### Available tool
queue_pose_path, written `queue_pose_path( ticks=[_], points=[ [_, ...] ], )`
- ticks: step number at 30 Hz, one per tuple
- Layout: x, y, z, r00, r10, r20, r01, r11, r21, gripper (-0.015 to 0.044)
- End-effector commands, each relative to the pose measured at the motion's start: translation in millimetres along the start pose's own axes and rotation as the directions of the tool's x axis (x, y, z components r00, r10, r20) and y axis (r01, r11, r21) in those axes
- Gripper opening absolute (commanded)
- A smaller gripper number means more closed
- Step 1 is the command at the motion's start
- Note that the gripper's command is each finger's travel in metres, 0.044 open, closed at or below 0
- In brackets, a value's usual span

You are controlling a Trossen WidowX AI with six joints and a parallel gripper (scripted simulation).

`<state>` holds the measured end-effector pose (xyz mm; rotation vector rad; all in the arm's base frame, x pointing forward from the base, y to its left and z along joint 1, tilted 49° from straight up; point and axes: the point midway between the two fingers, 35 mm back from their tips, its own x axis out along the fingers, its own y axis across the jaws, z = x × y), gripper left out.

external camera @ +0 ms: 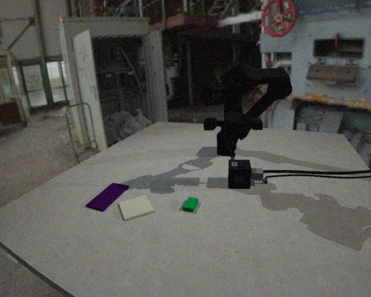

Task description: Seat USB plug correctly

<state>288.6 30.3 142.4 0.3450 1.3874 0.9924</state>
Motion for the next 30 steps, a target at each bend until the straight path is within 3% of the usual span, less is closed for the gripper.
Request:
queue_pose_path(
  ticks=[1,15,30],
  points=[
    [0.4,-0.2,-0.3,1.0,0.0,0.0,0.001,0.993,0.118,0.0],
    [0.4,-0.2,-0.3,1.0,-0.001,0.0,0.001,0.885,0.466,0.0],
    [0.3,-0.2,-0.3,1.0,-0.001,0.0,0.0,0.639,0.769,0.0]
  ],
)
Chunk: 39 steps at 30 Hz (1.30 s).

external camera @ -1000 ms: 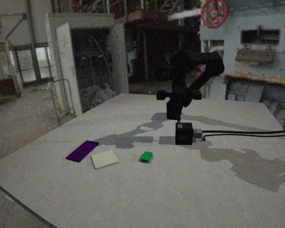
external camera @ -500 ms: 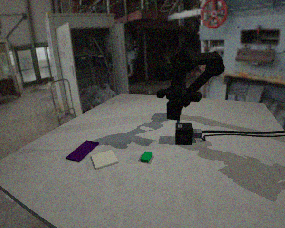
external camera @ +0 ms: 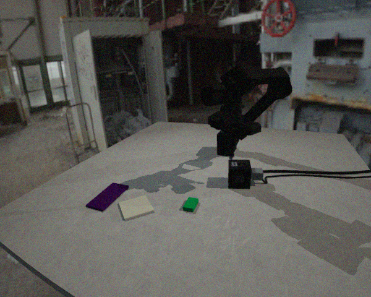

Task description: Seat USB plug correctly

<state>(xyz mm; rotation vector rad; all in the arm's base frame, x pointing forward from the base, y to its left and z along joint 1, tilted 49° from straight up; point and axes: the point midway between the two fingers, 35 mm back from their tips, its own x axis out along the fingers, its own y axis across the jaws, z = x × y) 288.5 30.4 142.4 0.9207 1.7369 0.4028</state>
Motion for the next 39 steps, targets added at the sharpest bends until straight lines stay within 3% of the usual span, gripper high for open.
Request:
queue_pose_path(
  ticks=[1,13,26,39],
  points=[
    [0.3,-0.3,-0.1,1.0,-0.001,0.0,0.0,0.993,0.118,0.0],
    [0.3,-0.3,-0.1,1.0,-0.001,0.0,0.0,0.908,0.419,0.0],
    [0.3,-0.3,-0.1,1.0,-0.001,0.0,0.0,0.716,0.698,0.0],
    [0.3,-0.3,-0.1,1.0,-0.001,0.0,0.0,0.688,0.726,0.0]
  ],
)
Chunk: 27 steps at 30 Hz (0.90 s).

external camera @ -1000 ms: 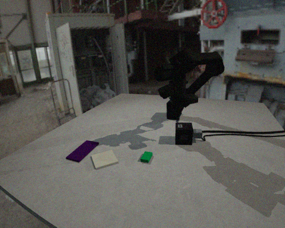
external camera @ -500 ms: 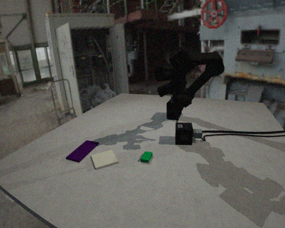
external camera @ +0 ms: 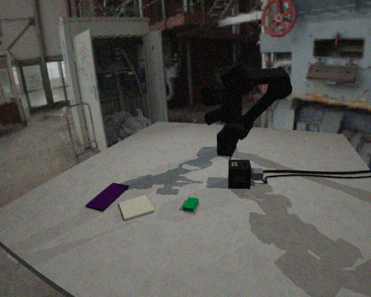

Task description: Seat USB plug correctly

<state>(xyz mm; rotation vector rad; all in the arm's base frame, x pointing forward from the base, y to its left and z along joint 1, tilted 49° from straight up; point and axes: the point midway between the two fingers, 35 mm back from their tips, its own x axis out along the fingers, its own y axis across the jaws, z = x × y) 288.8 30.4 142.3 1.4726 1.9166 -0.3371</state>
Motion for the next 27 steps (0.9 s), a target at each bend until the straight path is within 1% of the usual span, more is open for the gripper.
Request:
queue_pose_path(
  ticks=[1,27],
  points=[
    [0.3,-0.5,0.1,1.0,-0.001,0.0,0.001,1.0,0.008,0.0],
    [2.9,-0.2,-3.2,1.0,0.0,0.0,0.0,1.0,0.002,0.0]
  ],
)
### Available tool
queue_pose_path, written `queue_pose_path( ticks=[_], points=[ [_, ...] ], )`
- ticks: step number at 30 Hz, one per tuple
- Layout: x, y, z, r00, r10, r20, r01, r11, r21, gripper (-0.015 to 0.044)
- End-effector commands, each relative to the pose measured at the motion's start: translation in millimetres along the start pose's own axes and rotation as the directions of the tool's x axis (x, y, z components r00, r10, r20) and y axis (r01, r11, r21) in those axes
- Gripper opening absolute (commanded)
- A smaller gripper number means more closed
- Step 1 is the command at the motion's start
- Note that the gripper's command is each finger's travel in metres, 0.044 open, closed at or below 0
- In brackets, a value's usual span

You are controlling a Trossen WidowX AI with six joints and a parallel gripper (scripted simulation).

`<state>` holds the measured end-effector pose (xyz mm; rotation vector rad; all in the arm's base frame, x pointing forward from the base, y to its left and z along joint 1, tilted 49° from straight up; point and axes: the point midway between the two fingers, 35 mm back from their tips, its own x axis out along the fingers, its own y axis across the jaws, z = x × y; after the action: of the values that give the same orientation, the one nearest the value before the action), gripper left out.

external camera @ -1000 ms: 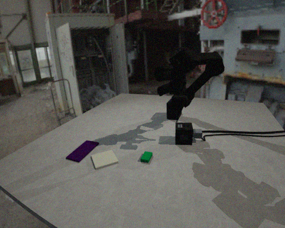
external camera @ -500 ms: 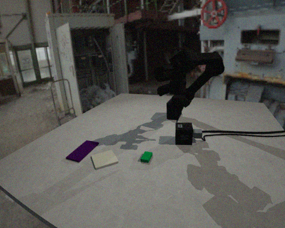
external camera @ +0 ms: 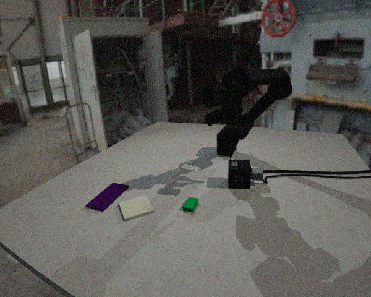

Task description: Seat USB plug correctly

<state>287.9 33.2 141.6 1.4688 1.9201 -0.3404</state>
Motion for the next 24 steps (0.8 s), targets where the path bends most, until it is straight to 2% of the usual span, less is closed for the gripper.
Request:
queue_pose_path(
  ticks=[1,24],
  points=[
    [0.4,-0.2,-1.9,1.0,0.005,-0.001,-0.005,1.0,0.001,0.0],
    [3.2,-0.4,-5.0,1.0,0.005,-0.001,-0.005,1.0,0.002,0.0]
  ],
)
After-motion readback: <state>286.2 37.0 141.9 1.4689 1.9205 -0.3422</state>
